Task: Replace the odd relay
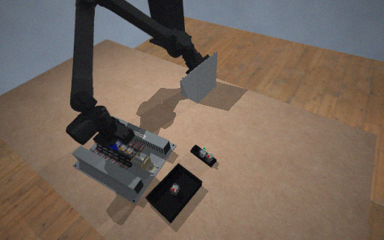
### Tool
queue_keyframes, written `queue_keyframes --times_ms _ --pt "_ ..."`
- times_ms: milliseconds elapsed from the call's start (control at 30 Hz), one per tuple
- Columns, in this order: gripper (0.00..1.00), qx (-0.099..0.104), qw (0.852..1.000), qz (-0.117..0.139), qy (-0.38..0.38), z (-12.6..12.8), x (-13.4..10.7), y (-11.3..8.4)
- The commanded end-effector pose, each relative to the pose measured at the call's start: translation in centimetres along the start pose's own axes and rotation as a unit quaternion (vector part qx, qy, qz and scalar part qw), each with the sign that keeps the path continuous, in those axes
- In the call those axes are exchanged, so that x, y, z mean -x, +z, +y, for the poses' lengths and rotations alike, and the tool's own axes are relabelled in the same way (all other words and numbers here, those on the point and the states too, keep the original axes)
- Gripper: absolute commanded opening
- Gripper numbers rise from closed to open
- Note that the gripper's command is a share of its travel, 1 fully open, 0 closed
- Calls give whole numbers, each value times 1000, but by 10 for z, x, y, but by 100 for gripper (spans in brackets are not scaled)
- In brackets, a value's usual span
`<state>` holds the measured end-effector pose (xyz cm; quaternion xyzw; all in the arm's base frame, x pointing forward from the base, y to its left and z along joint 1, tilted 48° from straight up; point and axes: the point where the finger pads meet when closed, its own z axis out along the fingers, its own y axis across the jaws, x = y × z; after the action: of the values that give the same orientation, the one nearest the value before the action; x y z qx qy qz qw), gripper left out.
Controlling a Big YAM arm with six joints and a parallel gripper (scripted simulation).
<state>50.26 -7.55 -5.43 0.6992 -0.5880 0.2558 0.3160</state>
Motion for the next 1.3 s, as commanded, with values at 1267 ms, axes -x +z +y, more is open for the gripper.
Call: queue_keyframes --times_ms 1267 --pt "0 -15 1000 0 7 -9 -8 -18"
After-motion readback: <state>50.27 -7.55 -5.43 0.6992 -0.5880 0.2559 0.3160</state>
